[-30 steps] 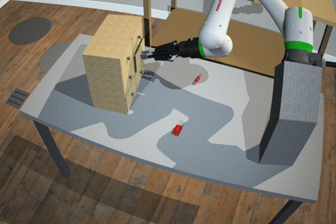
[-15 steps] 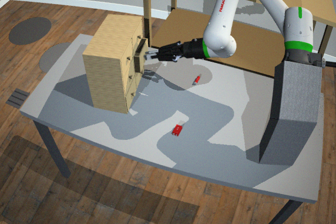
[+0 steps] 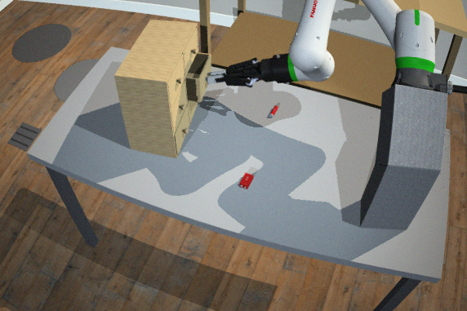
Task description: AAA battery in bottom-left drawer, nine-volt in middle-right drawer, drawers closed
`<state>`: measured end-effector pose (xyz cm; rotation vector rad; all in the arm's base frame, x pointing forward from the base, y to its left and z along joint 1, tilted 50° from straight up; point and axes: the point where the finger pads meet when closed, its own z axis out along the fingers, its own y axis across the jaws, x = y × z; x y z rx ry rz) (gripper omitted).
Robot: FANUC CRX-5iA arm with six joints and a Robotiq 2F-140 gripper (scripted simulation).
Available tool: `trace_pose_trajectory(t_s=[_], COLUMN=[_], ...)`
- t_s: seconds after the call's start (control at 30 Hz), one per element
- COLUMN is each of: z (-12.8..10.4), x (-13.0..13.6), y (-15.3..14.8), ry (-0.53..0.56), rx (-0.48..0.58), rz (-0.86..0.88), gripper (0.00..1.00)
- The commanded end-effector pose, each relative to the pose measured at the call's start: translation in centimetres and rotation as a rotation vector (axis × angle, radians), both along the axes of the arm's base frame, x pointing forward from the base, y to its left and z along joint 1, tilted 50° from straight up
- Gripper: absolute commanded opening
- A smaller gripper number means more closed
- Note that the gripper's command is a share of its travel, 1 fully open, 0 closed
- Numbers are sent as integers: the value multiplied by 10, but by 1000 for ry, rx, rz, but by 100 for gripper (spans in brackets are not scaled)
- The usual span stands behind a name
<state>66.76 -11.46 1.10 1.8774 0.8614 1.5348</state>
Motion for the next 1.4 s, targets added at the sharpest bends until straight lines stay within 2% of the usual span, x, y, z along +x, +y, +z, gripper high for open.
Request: trace_pose_trajectory(t_s=[0.0, 0.53, 1.37], z=[0, -1, -1], x=[-2, -16, -20], y=[0, -4, -5], ry=[0, 0, 0], rx=[0, 0, 0], rz=[0, 0, 0], gripper=[8, 8, 8])
